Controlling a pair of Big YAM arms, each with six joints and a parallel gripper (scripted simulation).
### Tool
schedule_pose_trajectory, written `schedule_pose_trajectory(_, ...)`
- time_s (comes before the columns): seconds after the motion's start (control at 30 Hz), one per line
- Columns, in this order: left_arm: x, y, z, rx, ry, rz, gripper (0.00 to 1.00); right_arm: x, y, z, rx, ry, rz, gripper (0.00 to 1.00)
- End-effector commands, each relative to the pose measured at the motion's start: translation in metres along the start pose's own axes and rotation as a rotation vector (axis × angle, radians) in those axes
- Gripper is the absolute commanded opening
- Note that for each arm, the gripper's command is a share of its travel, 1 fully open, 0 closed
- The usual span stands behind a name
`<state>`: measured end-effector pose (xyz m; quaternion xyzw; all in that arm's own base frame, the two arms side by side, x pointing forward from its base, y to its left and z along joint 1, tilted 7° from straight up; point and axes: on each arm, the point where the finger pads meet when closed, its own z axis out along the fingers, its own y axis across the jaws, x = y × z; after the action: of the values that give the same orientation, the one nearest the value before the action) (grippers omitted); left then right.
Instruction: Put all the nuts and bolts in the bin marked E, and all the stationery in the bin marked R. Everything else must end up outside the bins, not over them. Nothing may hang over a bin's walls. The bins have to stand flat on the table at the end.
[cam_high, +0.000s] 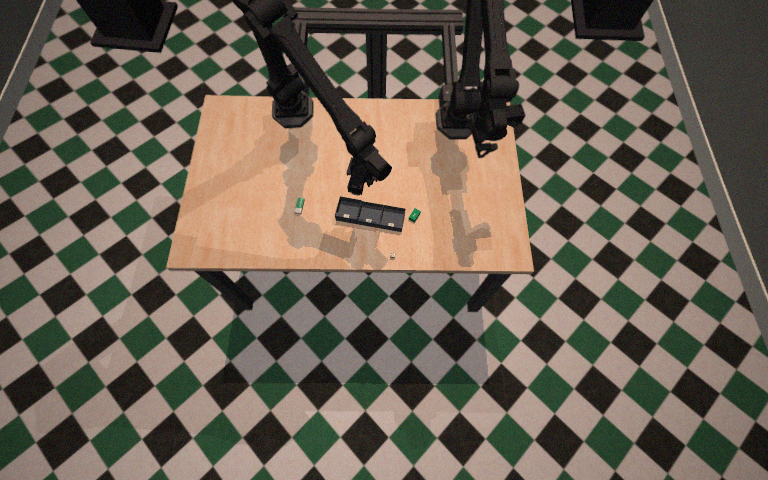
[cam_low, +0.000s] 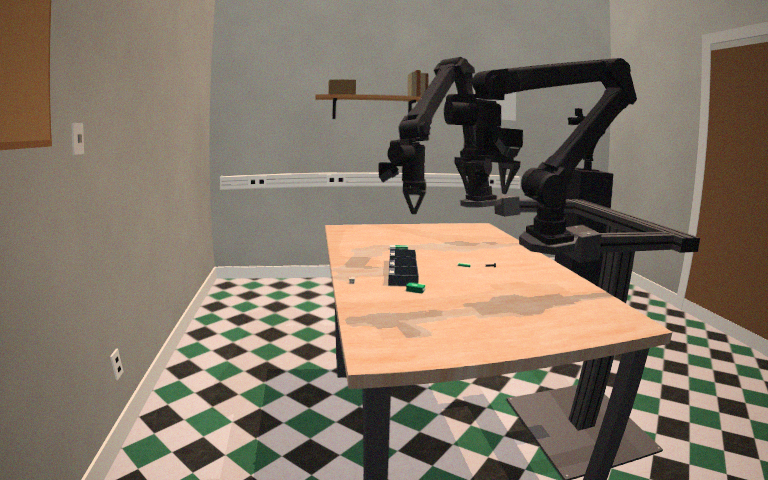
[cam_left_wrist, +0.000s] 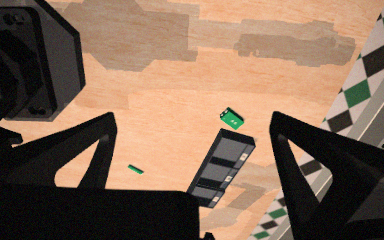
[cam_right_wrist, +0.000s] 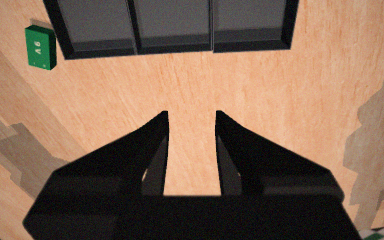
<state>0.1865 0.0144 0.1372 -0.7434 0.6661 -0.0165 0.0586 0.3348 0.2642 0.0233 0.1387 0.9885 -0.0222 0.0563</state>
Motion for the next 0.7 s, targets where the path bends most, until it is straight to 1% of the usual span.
schedule_pose_trajectory(0.0,-0.001,0.002,-0.002,0.003,0.002,-0.016,1.0,0.023,0.002,0.003,-0.027,-0.022,0.027,0.29)
schedule_pose_trajectory(0.17,-0.001,0.002,-0.002,0.003,0.002,-0.016,1.0,0.062,-0.009,0.023,-0.018,-0.015,0.026,0.29)
schedule_pose_trajectory(0.23,-0.001,0.002,-0.002,0.003,0.002,-0.016,1.0,0.062,-0.009,0.023,-0.018,-0.015,0.026,0.29)
schedule_pose_trajectory(0.33,-0.001,0.002,-0.002,0.003,0.002,-0.016,1.0,0.083,-0.014,0.029,-0.027,-0.018,0.027,0.29)
schedule_pose_trajectory(0.37,-0.001,0.002,-0.002,0.003,0.002,-0.016,1.0,0.091,-0.017,0.033,-0.024,-0.016,0.026,0.29)
schedule_pose_trajectory(0.43,-0.001,0.002,-0.002,0.003,0.002,-0.016,1.0,0.109,-0.026,0.049,0.004,-0.005,0.023,0.29)
schedule_pose_trajectory(0.67,-0.001,0.002,-0.002,0.003,0.002,-0.016,1.0,0.162,-0.041,0.07,0.005,-0.005,0.023,0.29)
